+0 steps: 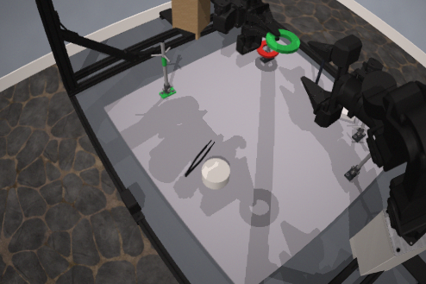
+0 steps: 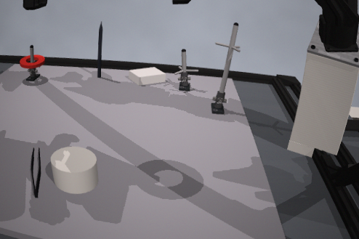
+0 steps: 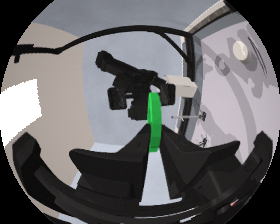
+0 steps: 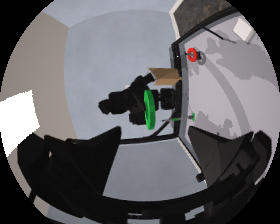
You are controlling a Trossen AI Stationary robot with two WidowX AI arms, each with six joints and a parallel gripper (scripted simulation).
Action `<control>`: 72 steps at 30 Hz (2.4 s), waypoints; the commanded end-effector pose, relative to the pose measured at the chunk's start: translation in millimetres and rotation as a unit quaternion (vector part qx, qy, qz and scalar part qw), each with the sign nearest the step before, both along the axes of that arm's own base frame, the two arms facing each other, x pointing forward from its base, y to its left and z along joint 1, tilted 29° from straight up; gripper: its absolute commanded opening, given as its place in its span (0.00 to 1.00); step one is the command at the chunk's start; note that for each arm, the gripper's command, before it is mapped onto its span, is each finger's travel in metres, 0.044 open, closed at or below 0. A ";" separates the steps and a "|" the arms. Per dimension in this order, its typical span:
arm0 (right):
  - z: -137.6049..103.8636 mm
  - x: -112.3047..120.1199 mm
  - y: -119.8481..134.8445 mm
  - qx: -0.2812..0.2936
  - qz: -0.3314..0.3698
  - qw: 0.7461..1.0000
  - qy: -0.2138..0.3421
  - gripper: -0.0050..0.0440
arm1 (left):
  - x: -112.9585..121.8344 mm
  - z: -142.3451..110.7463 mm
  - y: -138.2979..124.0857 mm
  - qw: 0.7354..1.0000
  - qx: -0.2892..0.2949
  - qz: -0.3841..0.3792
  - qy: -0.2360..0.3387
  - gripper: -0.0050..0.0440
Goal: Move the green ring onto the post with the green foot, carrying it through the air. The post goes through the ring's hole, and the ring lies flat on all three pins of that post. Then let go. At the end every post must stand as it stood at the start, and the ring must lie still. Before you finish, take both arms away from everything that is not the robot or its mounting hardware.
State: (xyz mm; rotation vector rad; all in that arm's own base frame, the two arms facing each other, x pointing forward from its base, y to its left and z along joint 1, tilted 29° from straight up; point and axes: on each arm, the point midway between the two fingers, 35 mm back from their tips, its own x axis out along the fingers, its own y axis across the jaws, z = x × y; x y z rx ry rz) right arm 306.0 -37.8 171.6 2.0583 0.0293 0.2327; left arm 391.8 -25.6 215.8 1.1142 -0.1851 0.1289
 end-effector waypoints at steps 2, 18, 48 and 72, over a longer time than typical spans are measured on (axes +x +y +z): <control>0.0 4.3 -1.1 0.005 0.001 1.000 -0.001 0.92 | -0.5 1.2 -0.4 1.000 0.001 -0.001 -0.002 0.10; 5.6 26.4 -0.6 0.006 0.002 1.000 -0.010 0.92 | -0.5 1.2 -0.4 1.000 0.001 -0.001 -0.002 0.10; 11.3 55.6 2.8 0.008 0.002 1.000 -0.021 0.62 | -0.5 1.2 -0.4 1.000 0.001 -0.001 -0.002 0.10; 11.3 55.6 2.8 0.008 0.002 1.000 -0.021 0.19 | -0.5 1.2 -0.4 1.000 0.001 -0.001 -0.002 0.10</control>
